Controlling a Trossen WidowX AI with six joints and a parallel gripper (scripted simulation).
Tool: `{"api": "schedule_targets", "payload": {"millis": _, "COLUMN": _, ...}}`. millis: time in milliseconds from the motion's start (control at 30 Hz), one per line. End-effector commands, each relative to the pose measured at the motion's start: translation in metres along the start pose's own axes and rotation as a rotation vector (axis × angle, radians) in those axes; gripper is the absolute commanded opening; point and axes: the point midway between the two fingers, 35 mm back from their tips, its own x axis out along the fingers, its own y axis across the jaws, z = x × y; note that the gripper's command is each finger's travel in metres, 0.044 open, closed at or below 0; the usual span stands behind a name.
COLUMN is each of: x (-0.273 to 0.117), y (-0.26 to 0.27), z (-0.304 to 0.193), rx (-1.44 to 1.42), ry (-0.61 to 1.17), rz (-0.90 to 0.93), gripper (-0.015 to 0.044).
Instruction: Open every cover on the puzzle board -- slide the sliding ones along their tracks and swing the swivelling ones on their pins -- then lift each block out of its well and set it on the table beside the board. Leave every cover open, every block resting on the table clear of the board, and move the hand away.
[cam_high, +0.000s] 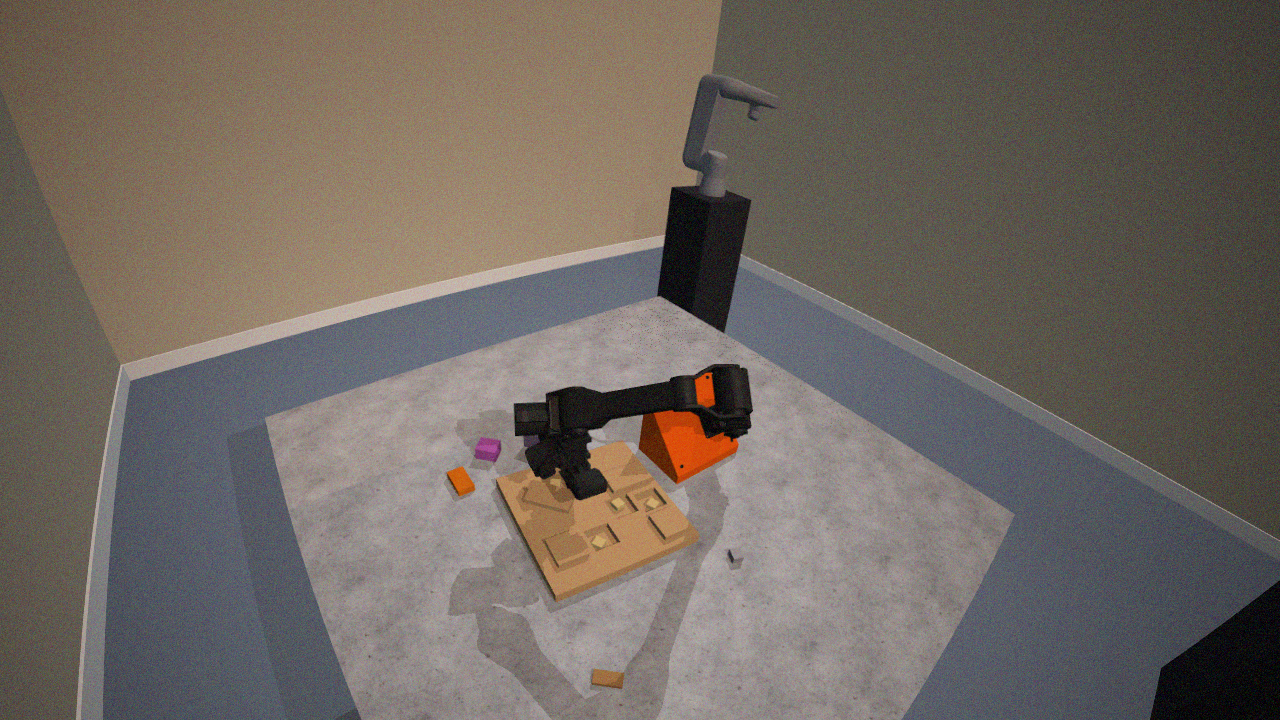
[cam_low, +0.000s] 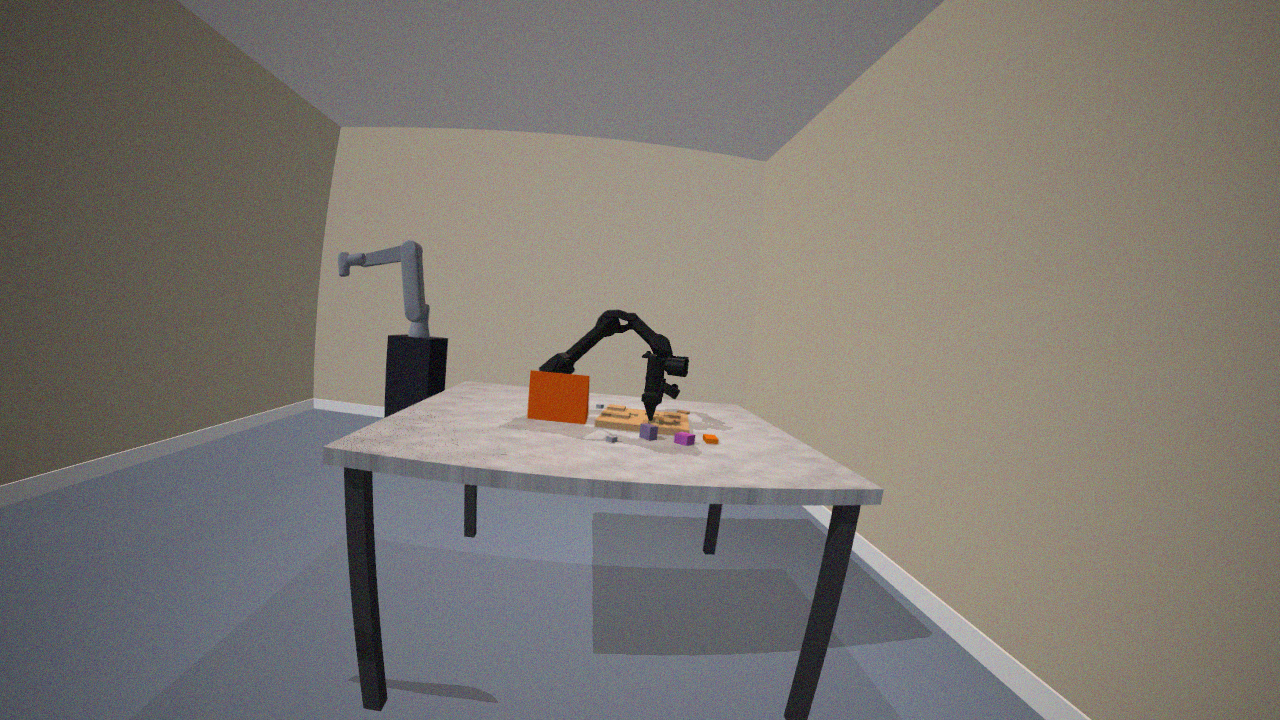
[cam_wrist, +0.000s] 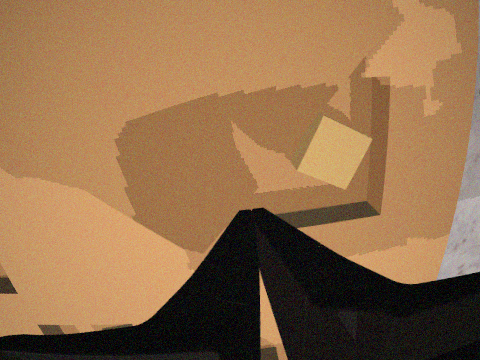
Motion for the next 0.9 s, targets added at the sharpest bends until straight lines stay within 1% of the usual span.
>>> {"api": "schedule_targets", "payload": {"millis": 0, "x": 0.000, "y": 0.005, "z": 0.001, "rx": 0.000, "ry": -0.001, "rz": 0.004, "gripper": 0.0000}}
{"api": "schedule_targets", "payload": {"millis": 867, "x": -0.001, "y": 0.030, "z": 0.017, "rx": -0.001, "ry": -0.002, "rz": 0.006, "gripper": 0.0000}}
